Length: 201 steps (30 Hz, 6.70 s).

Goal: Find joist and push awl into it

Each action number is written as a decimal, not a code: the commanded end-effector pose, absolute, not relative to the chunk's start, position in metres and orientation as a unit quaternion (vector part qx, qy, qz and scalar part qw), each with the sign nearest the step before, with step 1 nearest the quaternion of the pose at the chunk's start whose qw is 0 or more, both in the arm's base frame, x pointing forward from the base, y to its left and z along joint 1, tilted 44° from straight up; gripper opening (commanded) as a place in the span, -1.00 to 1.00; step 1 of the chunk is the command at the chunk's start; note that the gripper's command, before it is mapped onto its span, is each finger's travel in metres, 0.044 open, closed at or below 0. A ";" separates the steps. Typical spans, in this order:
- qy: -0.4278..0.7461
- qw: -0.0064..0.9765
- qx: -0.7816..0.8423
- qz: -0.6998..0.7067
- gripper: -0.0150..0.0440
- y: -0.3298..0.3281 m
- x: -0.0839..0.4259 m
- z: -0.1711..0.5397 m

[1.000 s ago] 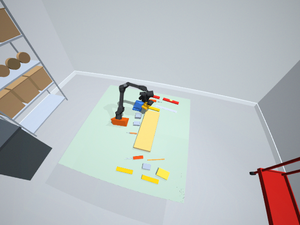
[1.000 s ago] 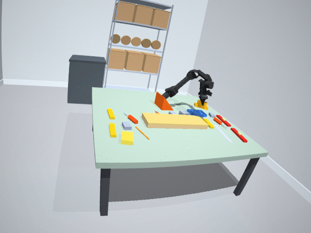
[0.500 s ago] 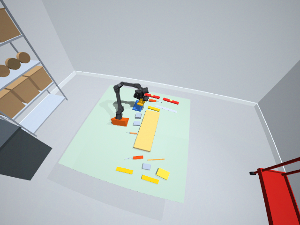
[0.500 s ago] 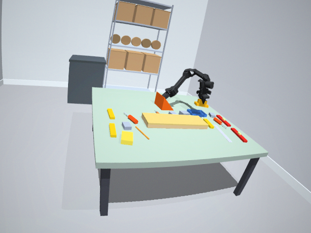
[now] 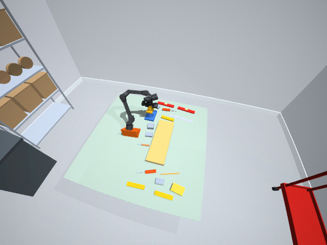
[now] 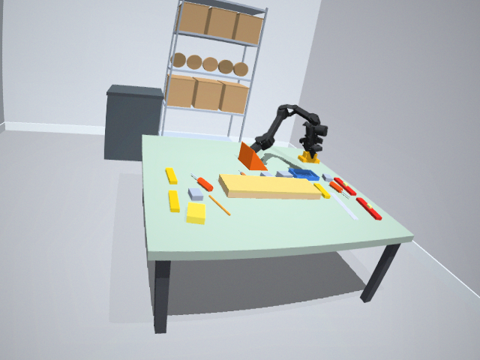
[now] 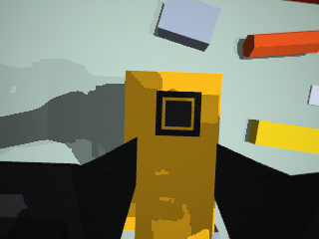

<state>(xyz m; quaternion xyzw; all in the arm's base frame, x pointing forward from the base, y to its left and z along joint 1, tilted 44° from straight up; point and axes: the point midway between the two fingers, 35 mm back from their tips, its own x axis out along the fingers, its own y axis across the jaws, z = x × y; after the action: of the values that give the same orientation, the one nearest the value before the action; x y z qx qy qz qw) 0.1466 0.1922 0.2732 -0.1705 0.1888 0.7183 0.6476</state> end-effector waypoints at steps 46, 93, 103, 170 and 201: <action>0.193 0.644 -0.176 0.719 -0.49 0.237 0.141 0.222; 0.195 0.640 -0.182 0.720 1.00 0.222 0.147 0.236; 0.256 0.665 -0.163 0.682 1.00 0.192 0.183 0.227; 0.685 0.620 0.176 0.340 1.00 -0.019 0.239 -0.108; 0.685 0.620 0.176 0.340 -0.49 -0.018 0.239 -0.110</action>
<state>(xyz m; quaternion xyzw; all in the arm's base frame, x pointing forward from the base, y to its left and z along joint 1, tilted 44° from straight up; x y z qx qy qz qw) 0.2386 -0.0165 -0.1117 0.1741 0.6846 0.3401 0.6208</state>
